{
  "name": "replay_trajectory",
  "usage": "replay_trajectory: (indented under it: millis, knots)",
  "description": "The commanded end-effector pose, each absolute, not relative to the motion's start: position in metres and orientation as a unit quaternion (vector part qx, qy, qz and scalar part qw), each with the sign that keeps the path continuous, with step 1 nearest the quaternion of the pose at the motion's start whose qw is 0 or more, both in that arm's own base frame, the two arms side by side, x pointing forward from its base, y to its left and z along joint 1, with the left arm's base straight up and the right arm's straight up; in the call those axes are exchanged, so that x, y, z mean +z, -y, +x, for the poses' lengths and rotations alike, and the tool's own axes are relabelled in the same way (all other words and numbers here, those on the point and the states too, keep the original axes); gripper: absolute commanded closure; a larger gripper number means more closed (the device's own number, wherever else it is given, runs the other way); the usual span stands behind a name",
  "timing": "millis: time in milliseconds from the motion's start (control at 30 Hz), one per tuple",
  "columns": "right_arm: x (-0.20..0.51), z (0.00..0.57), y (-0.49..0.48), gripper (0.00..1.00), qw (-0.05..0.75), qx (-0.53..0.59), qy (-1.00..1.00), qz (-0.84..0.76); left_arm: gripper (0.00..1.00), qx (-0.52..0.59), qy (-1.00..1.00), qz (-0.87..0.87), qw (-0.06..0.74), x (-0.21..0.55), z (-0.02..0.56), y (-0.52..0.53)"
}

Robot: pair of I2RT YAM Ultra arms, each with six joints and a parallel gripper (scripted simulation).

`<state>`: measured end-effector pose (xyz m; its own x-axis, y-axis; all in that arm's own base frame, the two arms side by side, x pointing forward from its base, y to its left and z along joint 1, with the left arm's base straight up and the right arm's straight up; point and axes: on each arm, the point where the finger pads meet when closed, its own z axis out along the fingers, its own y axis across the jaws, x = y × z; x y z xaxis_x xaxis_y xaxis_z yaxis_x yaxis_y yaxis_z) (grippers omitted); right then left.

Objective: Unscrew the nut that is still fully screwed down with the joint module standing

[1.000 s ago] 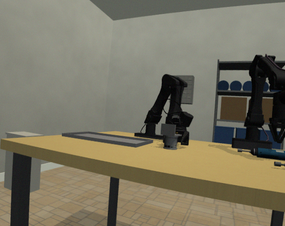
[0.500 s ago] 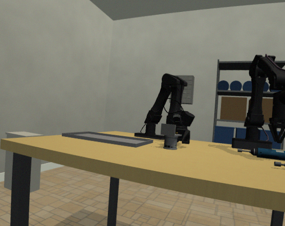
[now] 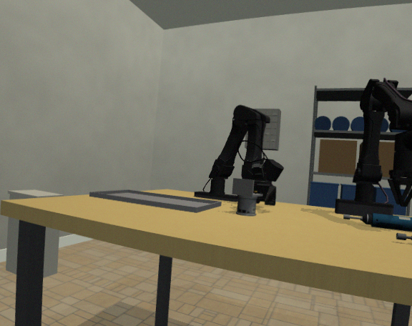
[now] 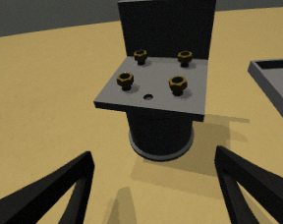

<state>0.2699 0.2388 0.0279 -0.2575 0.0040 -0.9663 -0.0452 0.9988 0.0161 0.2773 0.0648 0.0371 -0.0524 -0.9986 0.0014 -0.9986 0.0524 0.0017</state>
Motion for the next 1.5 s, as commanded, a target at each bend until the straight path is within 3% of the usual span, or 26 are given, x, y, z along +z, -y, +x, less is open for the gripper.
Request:
replay_trajectory:
  millis: [0,533,1467]
  knots:
    - [0.033,0.272,-0.235,0.14,0.612,0.011,-0.791,0.0,0.35,0.005,0.727,0.687,-0.01,0.048,0.284,-0.068]
    - [0.033,0.272,-0.236,0.14,0.612,0.011,-0.791,-0.001,0.35,0.005,0.727,0.687,-0.01,0.048,0.284,-0.068]
    - [0.095,0.272,-0.237,0.14,0.614,0.016,-0.79,0.003,0.35,0.005,0.727,0.687,-0.01,0.048,0.284,-0.068]
